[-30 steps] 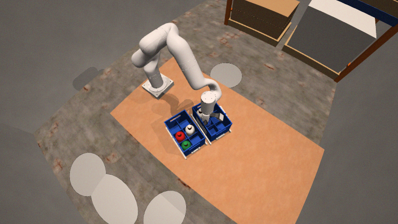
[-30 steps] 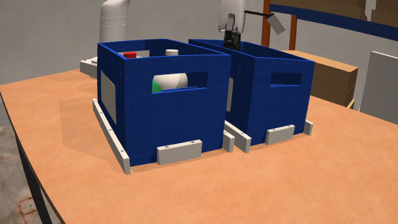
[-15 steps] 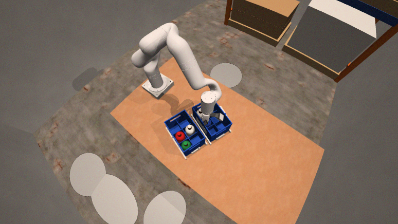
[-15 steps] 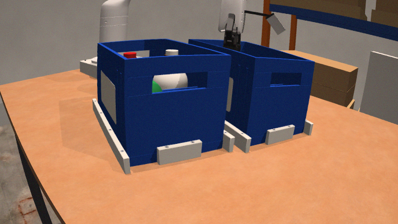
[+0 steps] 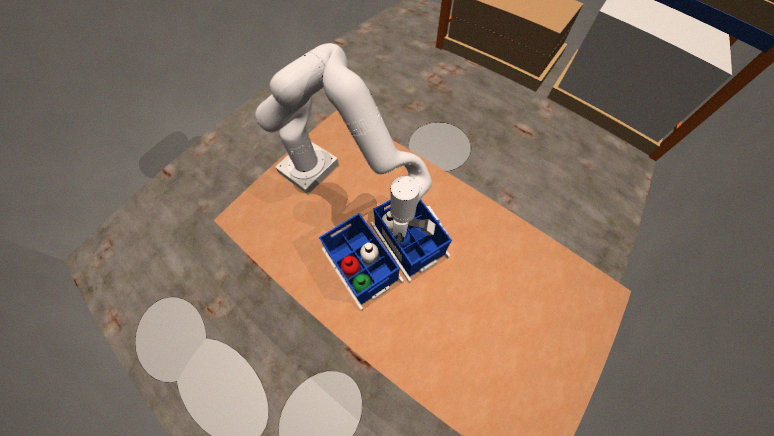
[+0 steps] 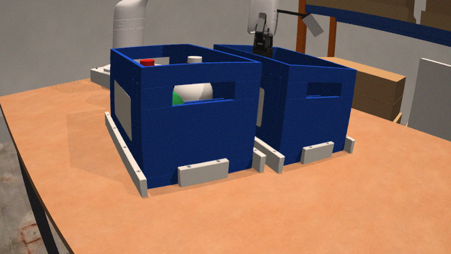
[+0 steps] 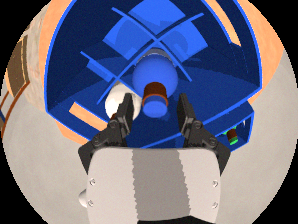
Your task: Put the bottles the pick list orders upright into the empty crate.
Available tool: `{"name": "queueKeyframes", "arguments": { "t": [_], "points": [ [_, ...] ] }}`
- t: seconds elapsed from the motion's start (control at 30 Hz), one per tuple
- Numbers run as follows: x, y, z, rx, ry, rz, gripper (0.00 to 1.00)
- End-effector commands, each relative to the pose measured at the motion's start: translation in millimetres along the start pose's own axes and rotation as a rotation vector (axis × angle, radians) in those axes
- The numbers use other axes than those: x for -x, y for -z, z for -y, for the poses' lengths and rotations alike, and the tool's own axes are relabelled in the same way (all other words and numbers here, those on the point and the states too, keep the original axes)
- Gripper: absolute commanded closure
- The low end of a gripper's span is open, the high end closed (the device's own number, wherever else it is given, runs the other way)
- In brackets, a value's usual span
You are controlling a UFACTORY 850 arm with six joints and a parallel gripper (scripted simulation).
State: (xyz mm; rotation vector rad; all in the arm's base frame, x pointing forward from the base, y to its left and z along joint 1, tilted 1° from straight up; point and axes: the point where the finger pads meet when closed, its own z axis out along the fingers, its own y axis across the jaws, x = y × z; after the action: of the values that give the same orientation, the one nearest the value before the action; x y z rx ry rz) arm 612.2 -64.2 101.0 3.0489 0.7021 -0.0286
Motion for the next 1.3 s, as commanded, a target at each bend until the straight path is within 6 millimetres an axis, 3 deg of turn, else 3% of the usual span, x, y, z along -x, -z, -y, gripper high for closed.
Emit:
{"name": "queueKeyframes", "arguments": {
  "t": [0.0, 1.0, 1.27],
  "points": [
    [-1, 12, -1, 0.001, 0.0, -0.002, 0.35],
    [-1, 81, -1, 0.001, 0.0, -0.003, 0.35],
    [-1, 81, -1, 0.001, 0.0, -0.003, 0.35]
  ]
}}
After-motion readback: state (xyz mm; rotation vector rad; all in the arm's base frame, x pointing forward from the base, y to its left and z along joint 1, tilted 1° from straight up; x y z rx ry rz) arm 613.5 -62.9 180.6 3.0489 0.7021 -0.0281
